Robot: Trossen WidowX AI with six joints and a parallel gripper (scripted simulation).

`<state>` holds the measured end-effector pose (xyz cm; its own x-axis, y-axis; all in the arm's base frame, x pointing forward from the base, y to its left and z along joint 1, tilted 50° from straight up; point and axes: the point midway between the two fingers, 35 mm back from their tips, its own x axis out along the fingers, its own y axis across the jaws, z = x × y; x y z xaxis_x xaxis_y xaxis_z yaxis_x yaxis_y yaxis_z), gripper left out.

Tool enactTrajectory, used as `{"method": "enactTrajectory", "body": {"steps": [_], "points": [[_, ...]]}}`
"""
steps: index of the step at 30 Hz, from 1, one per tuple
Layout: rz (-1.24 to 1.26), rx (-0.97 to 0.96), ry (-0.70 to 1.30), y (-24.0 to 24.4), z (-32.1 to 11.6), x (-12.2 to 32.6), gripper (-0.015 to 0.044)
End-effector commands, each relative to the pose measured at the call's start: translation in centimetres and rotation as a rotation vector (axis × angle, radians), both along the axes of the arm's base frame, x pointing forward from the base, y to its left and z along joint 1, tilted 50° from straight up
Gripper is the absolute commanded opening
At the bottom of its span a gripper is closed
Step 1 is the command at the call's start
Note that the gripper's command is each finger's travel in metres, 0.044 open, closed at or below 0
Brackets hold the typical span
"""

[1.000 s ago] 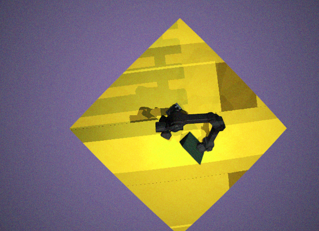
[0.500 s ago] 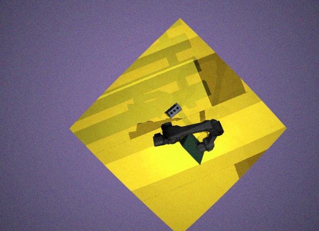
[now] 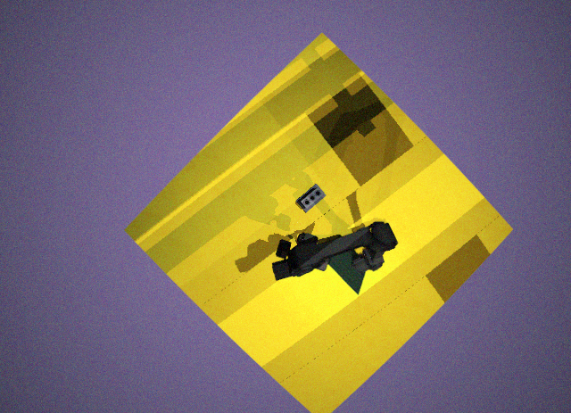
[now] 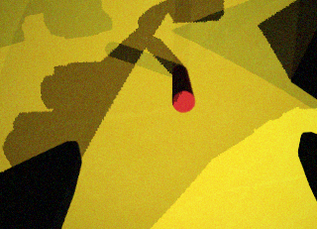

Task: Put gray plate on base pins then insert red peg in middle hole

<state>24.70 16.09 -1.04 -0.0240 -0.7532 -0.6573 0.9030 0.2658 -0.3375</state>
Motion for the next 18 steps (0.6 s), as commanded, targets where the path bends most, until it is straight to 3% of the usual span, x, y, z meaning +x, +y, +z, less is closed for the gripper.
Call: {"method": "enactTrajectory", "body": {"steps": [1,18], "points": [[-0.018,0.001,-0.011,-0.2,-0.3,-0.1,0.0440],[-0.018,0.000,-0.012,-3.8,-3.7,-0.2,0.0440]]}}
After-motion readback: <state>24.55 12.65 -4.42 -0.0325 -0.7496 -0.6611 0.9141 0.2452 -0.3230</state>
